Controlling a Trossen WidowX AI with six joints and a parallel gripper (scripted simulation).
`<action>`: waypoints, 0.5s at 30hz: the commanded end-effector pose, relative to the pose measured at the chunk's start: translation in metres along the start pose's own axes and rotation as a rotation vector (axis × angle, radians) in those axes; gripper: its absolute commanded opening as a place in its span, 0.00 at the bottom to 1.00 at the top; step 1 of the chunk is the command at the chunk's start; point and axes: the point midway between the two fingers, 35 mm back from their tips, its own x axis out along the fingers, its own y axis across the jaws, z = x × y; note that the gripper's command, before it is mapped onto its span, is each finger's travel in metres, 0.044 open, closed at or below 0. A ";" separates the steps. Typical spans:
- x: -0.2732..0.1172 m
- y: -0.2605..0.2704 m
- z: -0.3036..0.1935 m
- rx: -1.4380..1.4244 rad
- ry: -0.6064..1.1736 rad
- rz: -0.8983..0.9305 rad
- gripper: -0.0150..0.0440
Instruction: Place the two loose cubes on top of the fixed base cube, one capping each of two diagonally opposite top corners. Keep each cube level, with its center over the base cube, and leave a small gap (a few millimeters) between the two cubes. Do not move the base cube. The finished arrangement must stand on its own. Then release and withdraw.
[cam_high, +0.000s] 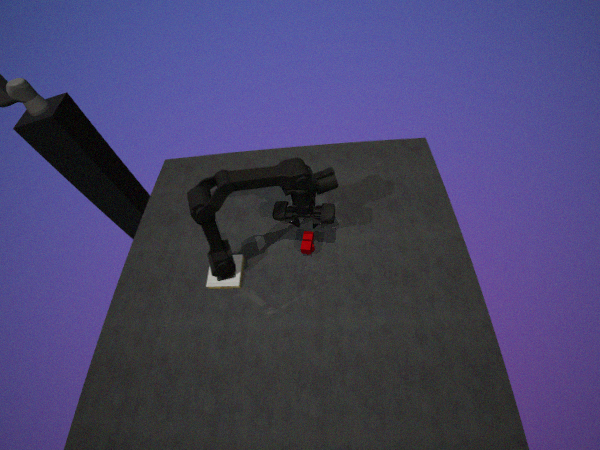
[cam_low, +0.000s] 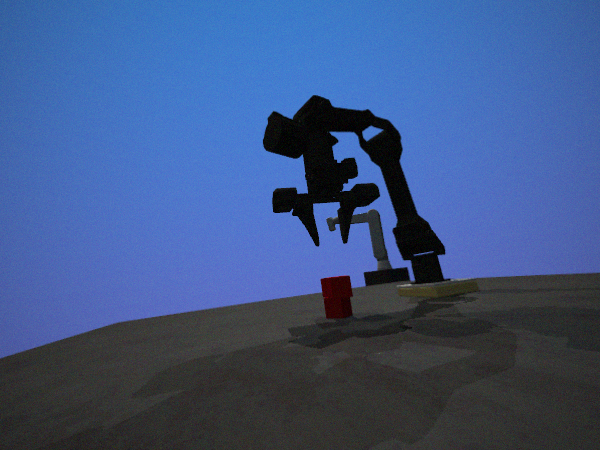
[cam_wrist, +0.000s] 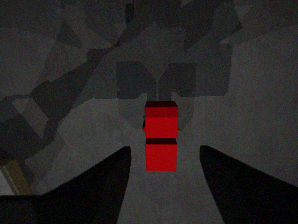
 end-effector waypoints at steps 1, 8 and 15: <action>-0.005 0.000 0.000 0.001 -0.001 -0.002 0.78; -0.004 0.020 0.034 0.000 -0.004 0.001 0.93; -0.006 0.068 0.087 0.000 -0.008 0.006 0.93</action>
